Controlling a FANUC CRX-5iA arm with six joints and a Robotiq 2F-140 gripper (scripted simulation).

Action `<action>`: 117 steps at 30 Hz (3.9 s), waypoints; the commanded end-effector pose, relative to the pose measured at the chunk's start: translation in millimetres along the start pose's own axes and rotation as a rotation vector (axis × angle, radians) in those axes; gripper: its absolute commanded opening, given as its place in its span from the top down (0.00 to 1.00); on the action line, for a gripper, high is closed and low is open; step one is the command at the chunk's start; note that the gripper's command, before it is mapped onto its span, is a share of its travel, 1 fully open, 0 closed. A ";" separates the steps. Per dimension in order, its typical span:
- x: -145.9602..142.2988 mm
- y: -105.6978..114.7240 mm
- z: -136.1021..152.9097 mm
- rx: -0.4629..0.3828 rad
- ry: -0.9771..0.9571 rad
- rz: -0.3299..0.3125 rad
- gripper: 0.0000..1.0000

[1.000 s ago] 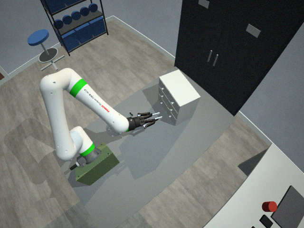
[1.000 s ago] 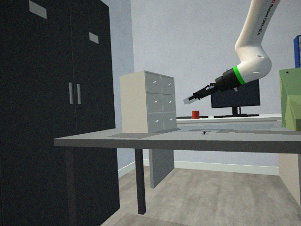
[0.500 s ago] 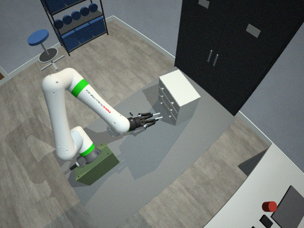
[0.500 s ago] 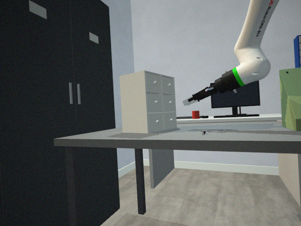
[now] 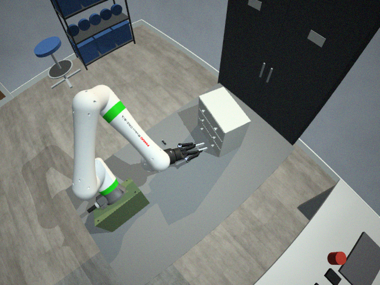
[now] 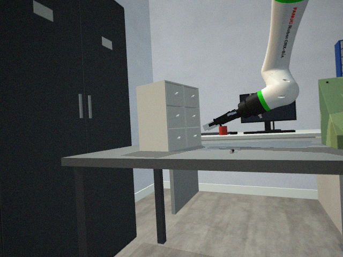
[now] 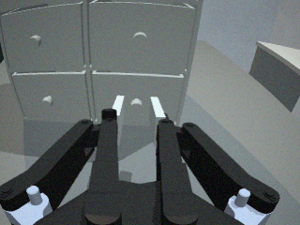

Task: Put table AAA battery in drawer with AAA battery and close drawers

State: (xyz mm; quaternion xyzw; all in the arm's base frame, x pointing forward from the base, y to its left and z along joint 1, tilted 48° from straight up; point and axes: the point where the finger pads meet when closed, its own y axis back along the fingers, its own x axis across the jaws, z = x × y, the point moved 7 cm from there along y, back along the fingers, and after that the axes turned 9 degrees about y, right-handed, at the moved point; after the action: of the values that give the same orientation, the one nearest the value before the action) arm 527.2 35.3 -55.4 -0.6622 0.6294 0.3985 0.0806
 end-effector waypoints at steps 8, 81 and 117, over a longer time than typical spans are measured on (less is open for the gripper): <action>-4.2 -39.5 28.9 0.002 0.001 0.001 0.80; -2.6 -74.8 18.9 0.002 0.001 0.001 0.80; -2.6 -74.8 18.9 0.002 0.001 0.001 0.92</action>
State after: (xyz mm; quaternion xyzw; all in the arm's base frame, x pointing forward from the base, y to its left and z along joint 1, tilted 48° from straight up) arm 586.5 63.5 -95.9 -0.6619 0.6301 0.3979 0.0808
